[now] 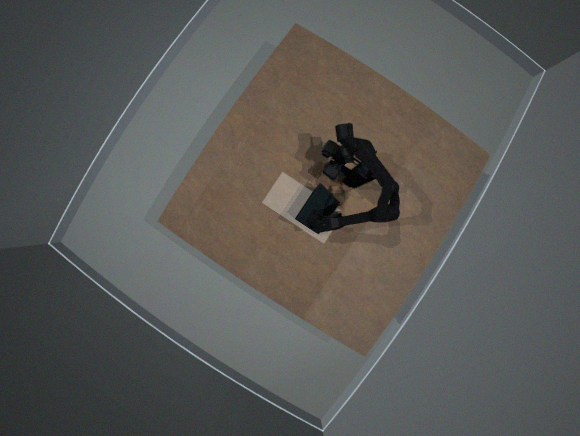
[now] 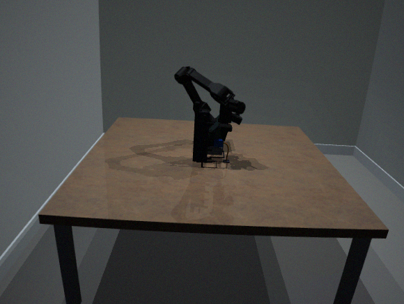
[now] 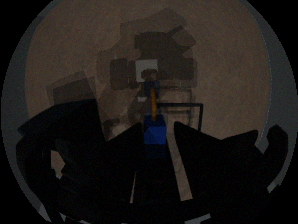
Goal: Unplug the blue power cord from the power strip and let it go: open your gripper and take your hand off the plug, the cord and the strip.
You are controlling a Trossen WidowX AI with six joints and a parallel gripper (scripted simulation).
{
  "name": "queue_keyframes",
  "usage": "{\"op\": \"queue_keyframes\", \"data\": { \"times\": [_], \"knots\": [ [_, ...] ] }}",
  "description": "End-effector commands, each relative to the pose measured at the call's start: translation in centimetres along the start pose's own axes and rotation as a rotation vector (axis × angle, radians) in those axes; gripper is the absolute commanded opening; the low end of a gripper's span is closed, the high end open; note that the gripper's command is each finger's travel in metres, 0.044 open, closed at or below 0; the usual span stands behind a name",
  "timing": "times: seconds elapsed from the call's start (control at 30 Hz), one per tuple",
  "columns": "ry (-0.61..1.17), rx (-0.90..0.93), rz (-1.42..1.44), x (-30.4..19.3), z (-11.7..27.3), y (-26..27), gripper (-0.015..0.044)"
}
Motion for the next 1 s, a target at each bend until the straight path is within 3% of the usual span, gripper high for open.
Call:
{"op": "queue_keyframes", "data": {
  "times": [0.0,0.9,0.97],
  "knots": [
    [0.011,0.005,0.008,-0.7,-0.2,0.2,0.016],
    [0.012,0.005,0.008,-1.3,-1.4,0.2,0.016],
    [0.004,0.004,0.001,-1.3,-1.2,0.0,0.0107]
  ]
}}
Point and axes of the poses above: the point midway between the two fingers, 35 mm back from their tips, its own z axis back along the fingers, its own y axis across the jaws, x = y × z, the point moved 10 cm from there along z, back along the fingers, and after that the axes turned 2 degrees about -z, right-handed, at the moved point
